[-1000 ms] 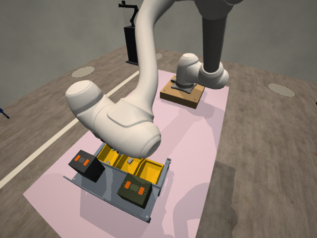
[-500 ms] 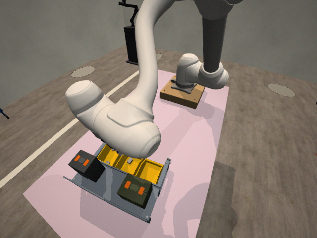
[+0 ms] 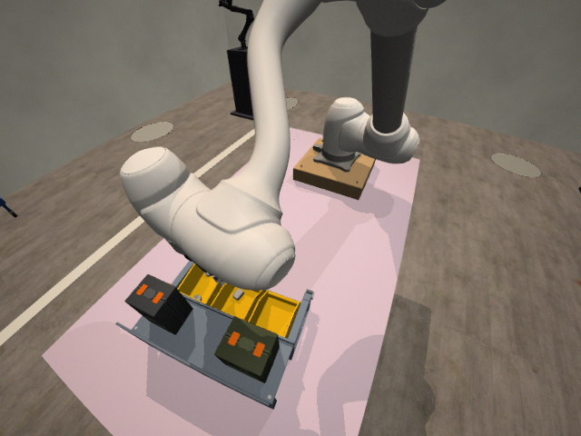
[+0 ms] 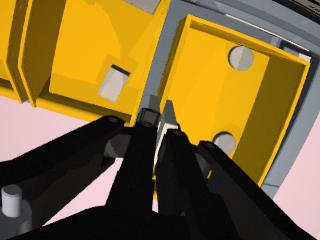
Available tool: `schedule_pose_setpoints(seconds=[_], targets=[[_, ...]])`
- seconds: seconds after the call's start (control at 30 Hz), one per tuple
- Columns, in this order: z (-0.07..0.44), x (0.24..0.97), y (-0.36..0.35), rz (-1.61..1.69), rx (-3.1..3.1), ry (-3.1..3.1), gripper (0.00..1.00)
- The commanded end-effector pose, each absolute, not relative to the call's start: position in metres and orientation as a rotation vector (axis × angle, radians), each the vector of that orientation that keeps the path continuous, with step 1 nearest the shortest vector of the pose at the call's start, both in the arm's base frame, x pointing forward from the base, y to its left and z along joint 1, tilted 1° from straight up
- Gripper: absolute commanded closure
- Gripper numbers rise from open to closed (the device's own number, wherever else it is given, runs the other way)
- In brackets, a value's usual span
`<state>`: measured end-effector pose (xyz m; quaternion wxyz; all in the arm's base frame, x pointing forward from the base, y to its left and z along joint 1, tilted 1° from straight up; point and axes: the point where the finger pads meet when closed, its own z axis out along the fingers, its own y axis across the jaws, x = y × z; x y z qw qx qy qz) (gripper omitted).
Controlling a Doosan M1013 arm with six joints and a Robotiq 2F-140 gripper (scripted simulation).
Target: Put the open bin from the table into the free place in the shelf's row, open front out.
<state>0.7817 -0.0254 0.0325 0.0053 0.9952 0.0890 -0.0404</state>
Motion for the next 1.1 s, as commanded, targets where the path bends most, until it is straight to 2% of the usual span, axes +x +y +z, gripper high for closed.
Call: schedule_pose_setpoints(seconds=[0.0,1.07], targets=[[0.0327,0.7817,-0.0254,-0.125,3.116,0.279,1.0],[0.0305,0.7804,-0.0256,-0.079,3.12,0.279,1.0]])
